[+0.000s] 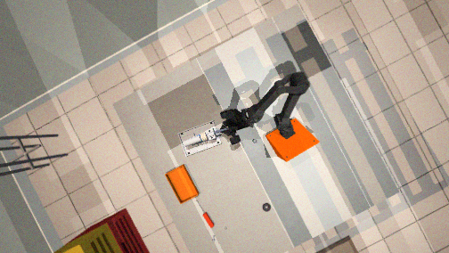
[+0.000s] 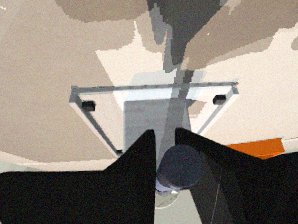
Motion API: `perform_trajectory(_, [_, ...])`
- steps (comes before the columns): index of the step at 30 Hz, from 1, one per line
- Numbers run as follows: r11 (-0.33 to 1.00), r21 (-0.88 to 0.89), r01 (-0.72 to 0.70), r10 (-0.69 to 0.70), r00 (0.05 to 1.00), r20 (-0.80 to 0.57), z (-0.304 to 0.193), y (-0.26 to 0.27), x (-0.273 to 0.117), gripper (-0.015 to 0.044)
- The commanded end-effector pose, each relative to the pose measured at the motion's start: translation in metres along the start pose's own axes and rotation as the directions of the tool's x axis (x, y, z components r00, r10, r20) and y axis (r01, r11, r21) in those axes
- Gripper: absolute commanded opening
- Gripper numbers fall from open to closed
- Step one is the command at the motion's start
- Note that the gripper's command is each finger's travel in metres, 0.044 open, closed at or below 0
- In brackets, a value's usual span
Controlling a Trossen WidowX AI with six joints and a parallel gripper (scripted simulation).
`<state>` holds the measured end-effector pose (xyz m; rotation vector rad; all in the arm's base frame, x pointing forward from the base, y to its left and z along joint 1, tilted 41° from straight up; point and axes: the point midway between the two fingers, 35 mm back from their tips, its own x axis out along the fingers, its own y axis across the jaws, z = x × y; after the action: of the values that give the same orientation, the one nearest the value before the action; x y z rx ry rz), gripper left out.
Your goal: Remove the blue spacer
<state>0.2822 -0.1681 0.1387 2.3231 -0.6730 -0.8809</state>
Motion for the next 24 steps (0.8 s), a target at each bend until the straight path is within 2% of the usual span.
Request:
perform_trajectory(1, [1.0, 0.0, 0.003, -0.003, 1.0, -0.003, -0.0028, -0.0003, 0.0016, 0.0])
perform_trajectory(24, [1.0, 0.0, 0.002, -0.002, 1.0, -0.004, -0.0086, -0.0002, 0.0072, 0.0])
